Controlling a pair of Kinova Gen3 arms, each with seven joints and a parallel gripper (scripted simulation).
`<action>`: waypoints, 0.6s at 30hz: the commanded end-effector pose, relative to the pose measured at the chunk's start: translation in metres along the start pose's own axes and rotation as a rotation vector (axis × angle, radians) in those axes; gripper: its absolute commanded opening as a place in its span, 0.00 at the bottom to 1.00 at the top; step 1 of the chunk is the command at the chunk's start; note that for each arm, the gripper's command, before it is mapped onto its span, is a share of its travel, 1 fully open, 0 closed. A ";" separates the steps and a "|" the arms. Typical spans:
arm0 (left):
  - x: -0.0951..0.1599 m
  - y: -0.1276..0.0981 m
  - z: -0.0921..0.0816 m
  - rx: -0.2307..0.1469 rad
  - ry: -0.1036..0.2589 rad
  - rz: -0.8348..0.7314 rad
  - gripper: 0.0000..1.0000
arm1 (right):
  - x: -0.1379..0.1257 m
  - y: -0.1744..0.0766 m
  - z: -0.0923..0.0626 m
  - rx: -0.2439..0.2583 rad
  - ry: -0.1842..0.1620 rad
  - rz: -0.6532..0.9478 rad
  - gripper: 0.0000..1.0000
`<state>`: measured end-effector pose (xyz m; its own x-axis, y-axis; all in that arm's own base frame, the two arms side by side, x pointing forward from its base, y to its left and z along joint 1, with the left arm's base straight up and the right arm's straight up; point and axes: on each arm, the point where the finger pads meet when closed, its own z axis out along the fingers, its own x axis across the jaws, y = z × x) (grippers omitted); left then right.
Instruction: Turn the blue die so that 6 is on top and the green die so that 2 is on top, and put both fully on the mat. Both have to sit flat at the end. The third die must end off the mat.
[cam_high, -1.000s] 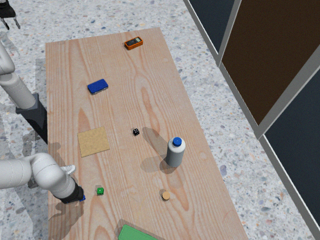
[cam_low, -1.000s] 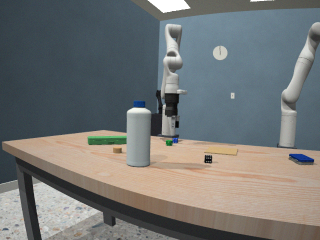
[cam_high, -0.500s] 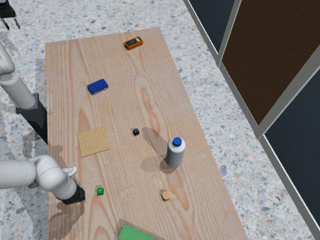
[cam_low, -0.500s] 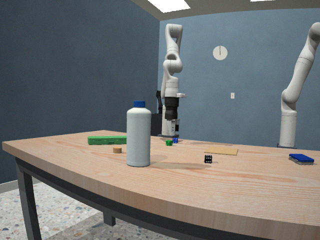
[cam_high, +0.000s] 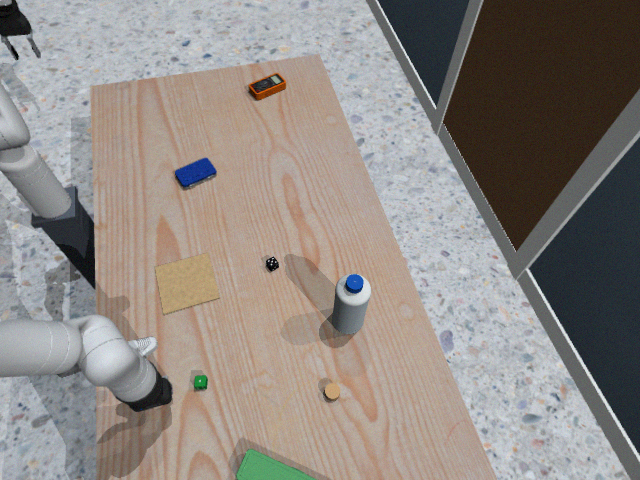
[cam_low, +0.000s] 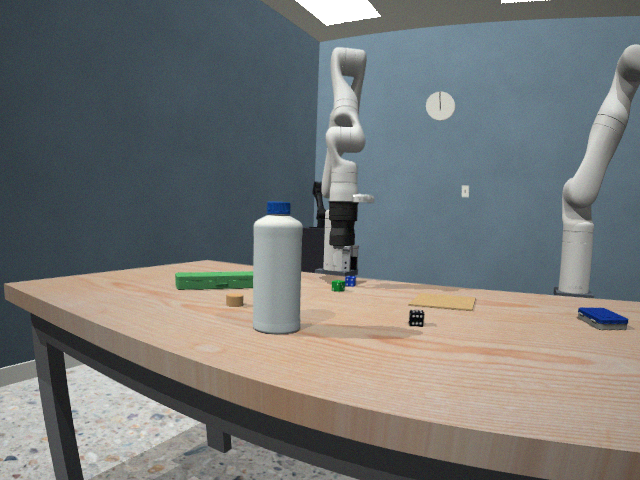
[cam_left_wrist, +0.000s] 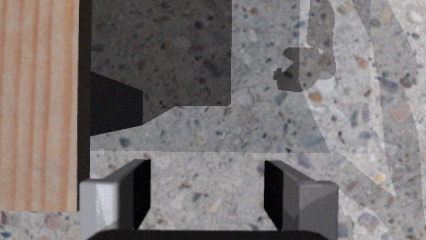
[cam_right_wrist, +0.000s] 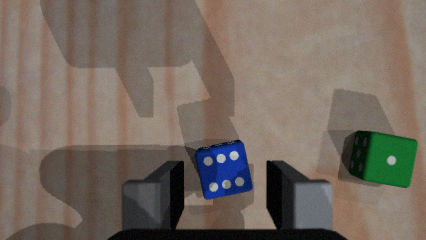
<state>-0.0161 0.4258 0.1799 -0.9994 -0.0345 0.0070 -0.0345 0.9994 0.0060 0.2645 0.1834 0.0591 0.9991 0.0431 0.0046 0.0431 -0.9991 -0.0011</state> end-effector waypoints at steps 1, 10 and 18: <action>-0.002 -0.001 0.000 0.006 -0.007 0.002 1.00 | -0.001 0.002 0.004 -0.001 -0.005 0.000 0.79; -0.002 -0.001 0.000 0.006 -0.007 0.002 1.00 | -0.001 0.002 0.008 -0.001 -0.005 0.000 0.79; -0.002 -0.001 0.000 0.006 -0.007 0.002 1.00 | -0.001 0.002 0.009 -0.001 -0.005 0.000 0.79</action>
<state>-0.0161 0.4258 0.1799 -0.9994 -0.0345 0.0070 -0.0345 0.9994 0.0060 0.2638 0.1823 0.0517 0.9991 0.0420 0.0002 0.0420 -0.9991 0.0012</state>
